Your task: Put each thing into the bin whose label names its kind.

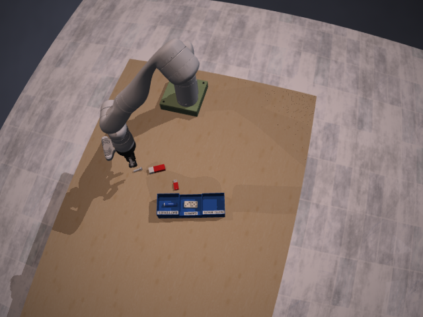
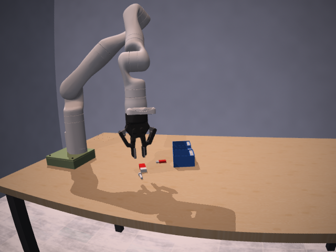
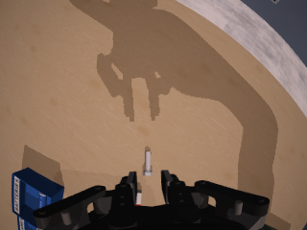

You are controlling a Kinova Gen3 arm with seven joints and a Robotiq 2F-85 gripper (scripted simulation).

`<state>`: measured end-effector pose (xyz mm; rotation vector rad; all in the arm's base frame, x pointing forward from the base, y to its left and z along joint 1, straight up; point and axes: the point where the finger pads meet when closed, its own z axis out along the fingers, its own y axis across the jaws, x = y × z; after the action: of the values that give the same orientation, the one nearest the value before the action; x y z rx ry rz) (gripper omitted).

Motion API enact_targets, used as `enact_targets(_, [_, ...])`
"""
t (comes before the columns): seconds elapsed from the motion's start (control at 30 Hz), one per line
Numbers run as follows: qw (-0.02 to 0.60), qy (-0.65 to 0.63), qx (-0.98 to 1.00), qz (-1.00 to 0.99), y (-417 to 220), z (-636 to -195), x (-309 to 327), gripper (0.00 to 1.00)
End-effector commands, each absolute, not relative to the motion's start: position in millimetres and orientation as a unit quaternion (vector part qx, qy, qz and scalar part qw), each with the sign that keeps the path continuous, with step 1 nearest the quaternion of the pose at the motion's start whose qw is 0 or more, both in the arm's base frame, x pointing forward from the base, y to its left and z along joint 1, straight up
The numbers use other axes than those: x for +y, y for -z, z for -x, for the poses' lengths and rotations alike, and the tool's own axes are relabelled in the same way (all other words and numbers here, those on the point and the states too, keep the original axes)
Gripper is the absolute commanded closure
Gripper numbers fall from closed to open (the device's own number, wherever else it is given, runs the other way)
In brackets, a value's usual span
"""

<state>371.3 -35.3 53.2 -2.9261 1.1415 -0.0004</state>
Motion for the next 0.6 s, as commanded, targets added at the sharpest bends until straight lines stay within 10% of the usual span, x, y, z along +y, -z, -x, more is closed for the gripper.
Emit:
enact_targets(0.0, [0.001,0.001,0.363,0.932,-54,-372,-35,0.73])
enact_targets(0.57, [0.001,0.001,0.364,0.932,-14,-369,-38,0.73])
